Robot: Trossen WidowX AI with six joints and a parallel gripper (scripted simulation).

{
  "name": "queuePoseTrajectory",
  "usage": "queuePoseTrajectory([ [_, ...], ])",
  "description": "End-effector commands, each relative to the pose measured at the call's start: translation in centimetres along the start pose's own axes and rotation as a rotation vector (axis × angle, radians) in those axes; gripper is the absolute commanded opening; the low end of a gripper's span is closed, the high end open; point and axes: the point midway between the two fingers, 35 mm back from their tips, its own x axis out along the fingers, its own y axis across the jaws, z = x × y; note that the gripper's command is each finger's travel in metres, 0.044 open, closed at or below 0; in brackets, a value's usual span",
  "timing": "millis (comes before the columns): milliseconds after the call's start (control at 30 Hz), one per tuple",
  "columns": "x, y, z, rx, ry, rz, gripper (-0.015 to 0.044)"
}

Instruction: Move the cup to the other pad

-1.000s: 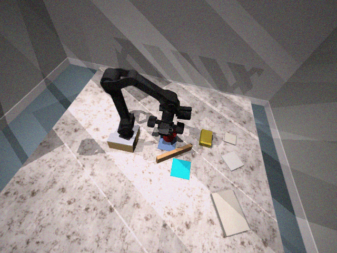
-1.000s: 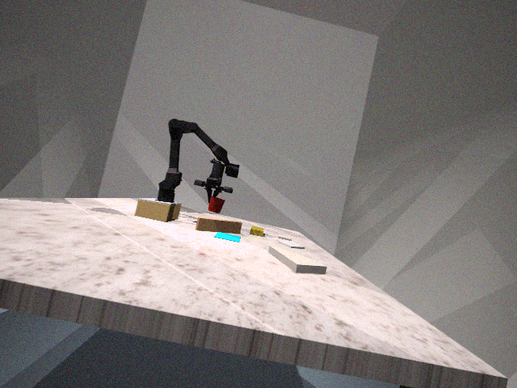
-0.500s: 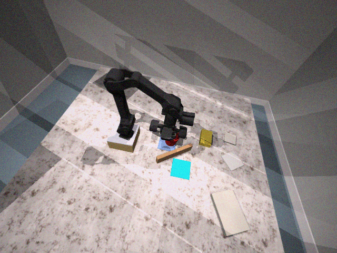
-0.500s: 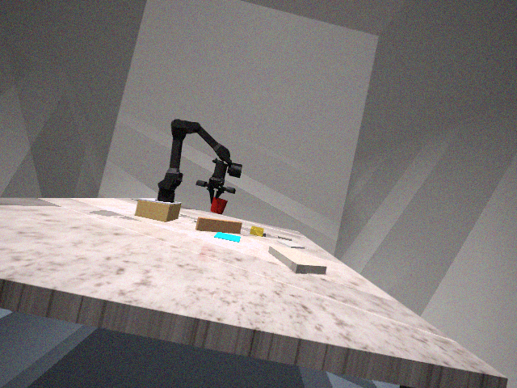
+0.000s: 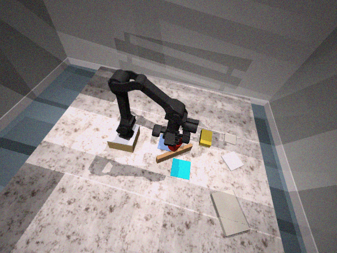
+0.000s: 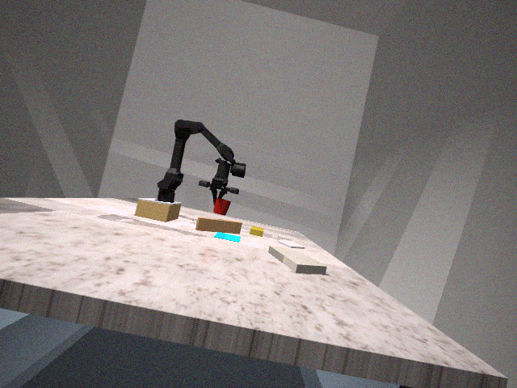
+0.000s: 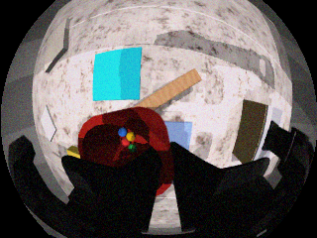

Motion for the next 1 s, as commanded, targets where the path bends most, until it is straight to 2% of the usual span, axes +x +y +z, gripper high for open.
queuePoseTrajectory([
  [0,-0.2,0.8,0.8,-0.006,-0.005,0.008,0.0000],
  [967,-0.6,4.9,6.0,-0.006,-0.010,0.011,0.0000],
])
